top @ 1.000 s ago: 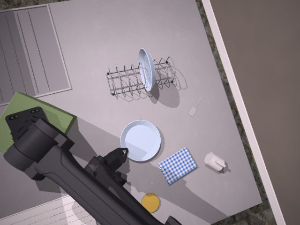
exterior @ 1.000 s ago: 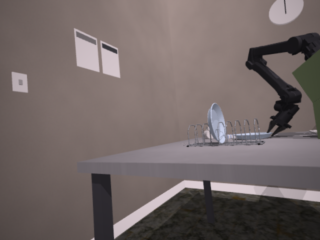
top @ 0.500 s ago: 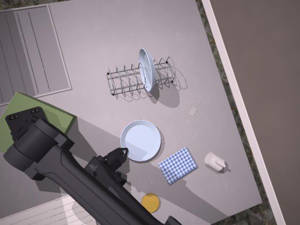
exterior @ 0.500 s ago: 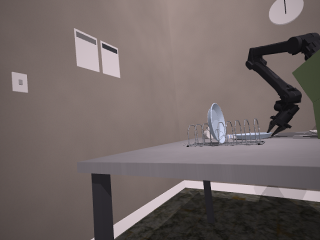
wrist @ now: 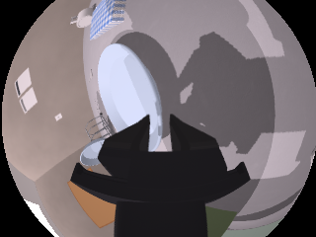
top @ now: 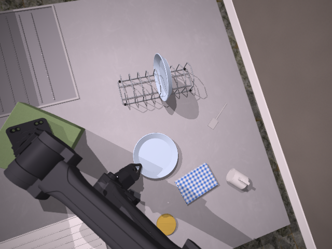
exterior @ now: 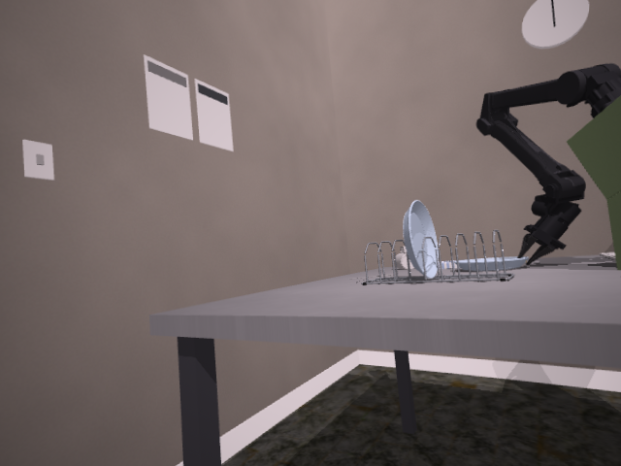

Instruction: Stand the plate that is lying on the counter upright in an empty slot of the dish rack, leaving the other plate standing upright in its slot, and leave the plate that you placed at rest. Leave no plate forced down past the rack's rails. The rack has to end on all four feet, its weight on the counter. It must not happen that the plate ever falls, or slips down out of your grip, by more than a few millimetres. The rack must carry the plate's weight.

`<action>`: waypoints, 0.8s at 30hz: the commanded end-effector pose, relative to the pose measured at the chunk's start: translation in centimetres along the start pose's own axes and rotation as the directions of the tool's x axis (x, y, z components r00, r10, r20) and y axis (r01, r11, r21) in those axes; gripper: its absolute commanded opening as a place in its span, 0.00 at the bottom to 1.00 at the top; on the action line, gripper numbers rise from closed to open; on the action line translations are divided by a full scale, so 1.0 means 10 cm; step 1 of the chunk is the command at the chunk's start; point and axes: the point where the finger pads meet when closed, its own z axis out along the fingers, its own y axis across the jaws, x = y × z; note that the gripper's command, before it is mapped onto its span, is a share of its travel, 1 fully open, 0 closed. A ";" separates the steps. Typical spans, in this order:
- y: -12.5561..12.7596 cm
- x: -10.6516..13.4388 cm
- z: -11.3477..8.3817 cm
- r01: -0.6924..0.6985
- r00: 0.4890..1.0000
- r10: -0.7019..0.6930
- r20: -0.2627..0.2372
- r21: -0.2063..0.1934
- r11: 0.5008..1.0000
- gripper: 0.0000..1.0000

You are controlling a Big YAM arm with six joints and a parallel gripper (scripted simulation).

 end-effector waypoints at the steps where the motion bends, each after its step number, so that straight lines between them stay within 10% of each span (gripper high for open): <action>1: 0.02 0.06 0.04 0.002 1.000 -0.002 -0.007 -0.004 1.000 0.26; 2: 0.02 0.06 0.04 0.002 1.000 -0.002 -0.007 -0.004 1.000 0.26; 3: 0.02 0.06 0.04 0.002 1.000 -0.002 -0.007 -0.004 1.000 0.00; 24: 0.01 0.06 0.04 -0.001 1.000 0.001 -0.010 -0.002 1.000 0.00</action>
